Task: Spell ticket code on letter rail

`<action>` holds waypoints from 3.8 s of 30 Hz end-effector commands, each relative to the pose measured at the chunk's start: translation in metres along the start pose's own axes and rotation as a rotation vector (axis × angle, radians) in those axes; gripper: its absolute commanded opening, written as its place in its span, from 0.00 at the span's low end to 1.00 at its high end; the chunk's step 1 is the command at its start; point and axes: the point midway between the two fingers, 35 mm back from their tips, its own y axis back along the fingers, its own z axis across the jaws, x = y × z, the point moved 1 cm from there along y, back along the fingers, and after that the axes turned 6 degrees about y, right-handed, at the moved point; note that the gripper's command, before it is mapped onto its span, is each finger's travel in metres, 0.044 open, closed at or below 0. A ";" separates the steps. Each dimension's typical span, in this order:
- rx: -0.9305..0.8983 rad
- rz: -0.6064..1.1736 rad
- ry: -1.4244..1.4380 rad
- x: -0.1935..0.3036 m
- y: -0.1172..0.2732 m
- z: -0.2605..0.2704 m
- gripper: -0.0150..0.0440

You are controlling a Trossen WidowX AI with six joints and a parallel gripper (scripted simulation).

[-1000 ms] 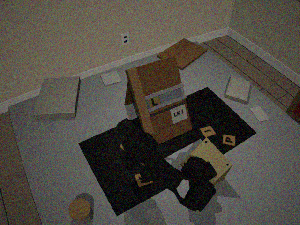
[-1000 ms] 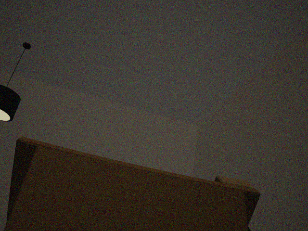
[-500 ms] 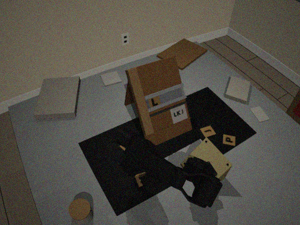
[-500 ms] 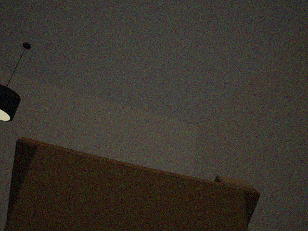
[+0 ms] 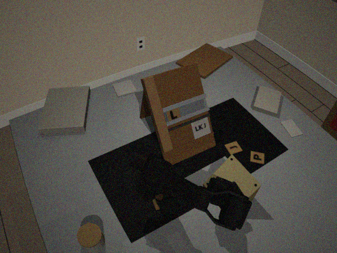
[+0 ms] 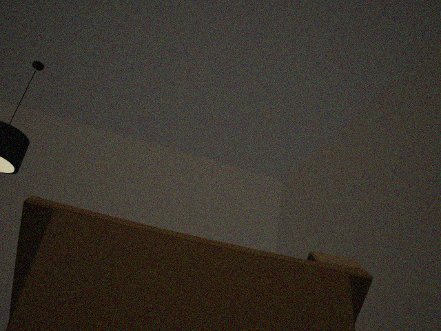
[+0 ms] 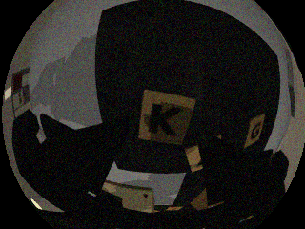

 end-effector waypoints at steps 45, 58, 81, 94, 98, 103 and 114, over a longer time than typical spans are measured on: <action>0.000 0.002 -0.004 0.001 -0.013 0.001 0.34; 0.000 0.003 -0.004 0.002 -0.004 0.000 0.25; 0.006 0.004 -0.010 0.003 0.009 -0.003 0.25; 0.150 -0.039 -0.103 0.006 0.028 -0.047 0.25; 0.223 -0.053 -0.134 0.009 0.040 -0.066 0.25; 0.315 -0.068 -0.172 0.015 0.056 -0.088 0.25; 0.529 -0.080 -0.259 0.036 0.101 -0.133 0.25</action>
